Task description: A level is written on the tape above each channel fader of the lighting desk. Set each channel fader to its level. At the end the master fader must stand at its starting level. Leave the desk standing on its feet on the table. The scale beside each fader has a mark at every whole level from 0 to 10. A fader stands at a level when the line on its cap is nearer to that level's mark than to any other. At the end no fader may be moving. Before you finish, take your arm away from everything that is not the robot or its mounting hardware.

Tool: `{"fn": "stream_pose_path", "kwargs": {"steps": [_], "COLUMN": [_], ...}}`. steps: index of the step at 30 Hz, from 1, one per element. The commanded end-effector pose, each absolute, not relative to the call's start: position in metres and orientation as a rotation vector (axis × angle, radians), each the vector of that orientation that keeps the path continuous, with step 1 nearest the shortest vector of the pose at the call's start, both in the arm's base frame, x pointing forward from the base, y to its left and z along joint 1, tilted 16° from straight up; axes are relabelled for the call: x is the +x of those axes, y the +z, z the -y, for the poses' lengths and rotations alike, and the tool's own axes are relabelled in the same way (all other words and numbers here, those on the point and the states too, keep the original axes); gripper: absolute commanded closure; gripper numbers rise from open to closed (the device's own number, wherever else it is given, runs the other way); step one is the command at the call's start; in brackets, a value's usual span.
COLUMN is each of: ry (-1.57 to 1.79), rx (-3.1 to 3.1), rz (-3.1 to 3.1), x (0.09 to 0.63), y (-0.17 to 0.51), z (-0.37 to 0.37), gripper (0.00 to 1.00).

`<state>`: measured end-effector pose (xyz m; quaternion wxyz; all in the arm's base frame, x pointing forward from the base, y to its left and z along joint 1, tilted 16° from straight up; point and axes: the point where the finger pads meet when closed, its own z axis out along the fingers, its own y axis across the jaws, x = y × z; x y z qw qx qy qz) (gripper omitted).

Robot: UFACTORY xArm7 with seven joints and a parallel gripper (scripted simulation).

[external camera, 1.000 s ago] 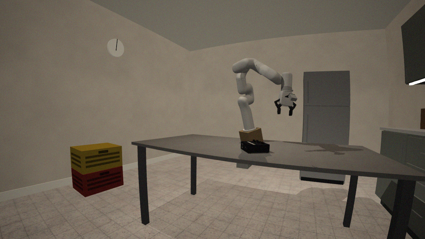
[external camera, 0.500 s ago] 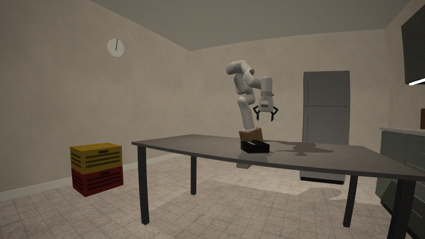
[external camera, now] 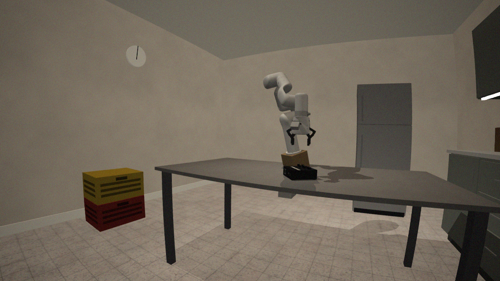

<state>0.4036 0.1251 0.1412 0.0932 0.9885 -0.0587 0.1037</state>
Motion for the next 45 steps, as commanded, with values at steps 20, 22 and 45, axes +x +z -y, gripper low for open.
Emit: {"fn": "stream_pose_path", "kwargs": {"steps": [20,22,45], "ry": [0.436,0.477,0.745], "rx": [2.812,2.77,2.464], "rz": [0.638,0.763,1.472], "x": [0.41,0.411,0.413], "y": [0.12,0.112,0.068], "z": [-0.13,-0.132,-0.146], "gripper": [0.0,0.0,0.0]}}
